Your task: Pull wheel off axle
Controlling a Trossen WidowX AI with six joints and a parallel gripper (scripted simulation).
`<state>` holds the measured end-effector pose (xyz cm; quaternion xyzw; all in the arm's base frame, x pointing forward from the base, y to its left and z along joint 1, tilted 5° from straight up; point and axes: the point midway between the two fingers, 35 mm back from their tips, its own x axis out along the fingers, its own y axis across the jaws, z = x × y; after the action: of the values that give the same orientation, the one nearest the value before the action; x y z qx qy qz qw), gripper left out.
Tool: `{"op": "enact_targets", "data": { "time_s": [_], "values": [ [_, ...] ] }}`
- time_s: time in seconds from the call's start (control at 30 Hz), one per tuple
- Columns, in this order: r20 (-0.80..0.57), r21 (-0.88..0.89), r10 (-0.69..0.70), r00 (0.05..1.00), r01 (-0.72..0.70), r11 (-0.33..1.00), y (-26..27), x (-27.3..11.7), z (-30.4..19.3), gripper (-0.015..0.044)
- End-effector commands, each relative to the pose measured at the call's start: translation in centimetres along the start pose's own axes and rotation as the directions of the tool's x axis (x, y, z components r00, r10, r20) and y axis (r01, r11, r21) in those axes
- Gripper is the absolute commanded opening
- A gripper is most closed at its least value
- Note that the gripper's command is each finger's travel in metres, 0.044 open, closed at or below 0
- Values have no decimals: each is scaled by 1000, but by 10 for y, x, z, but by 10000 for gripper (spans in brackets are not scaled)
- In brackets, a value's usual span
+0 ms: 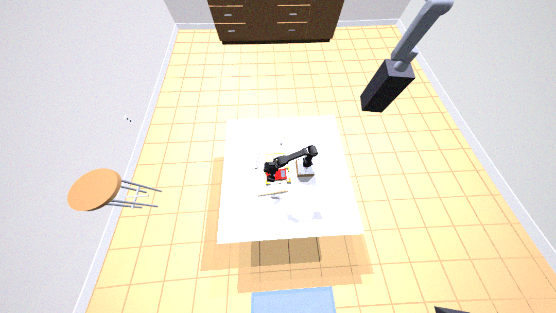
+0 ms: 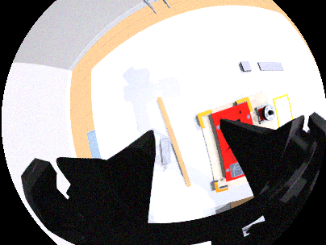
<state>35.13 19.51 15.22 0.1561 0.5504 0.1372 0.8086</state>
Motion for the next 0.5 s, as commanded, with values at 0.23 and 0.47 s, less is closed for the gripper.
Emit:
{"op": "enact_targets", "data": {
  "time_s": [0.23,0.47],
  "values": [
    [-168,626,-244,955,295,722,-110,31,4,300],
    [-313,849,-336,888,420,321,-176,40,-9,300]
  ]
}}
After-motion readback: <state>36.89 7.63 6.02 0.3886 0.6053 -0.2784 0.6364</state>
